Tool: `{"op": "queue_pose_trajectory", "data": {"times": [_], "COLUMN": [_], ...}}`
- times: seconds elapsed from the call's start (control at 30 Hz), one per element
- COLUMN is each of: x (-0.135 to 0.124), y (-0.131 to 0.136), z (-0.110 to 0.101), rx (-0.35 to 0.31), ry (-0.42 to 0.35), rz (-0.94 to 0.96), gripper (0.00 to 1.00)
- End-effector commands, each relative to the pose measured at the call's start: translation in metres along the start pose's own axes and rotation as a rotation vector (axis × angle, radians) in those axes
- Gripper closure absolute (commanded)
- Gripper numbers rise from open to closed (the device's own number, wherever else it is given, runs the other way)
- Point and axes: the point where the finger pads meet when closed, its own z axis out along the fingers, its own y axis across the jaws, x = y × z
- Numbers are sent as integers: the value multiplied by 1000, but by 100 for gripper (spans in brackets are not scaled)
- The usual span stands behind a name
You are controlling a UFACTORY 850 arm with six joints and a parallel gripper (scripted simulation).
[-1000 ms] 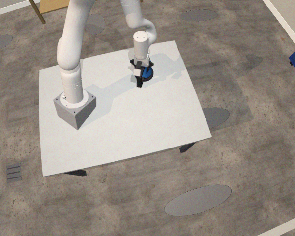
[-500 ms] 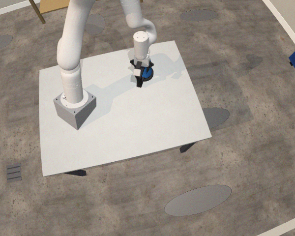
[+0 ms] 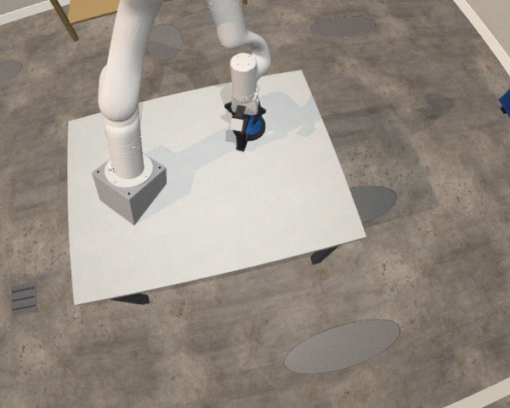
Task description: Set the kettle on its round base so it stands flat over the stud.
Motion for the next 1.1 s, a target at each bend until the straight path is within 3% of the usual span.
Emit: {"op": "queue_pose_trajectory", "data": {"times": [0.0, 0.27, 0.37, 0.47, 0.73, 1.07], "x": [0, 0, 0, 0, 0, 0], "y": [-1, -1, -1, -1, -1, -1], "z": [-14, -67, -72, -101, -148, -157], "rx": [1, 1, 1, 1, 1, 1], "ry": [0, 0, 0, 0, 0, 0], "rz": [0, 0, 0, 0, 0, 0], "gripper": [19, 19, 19, 19, 19, 19]}}
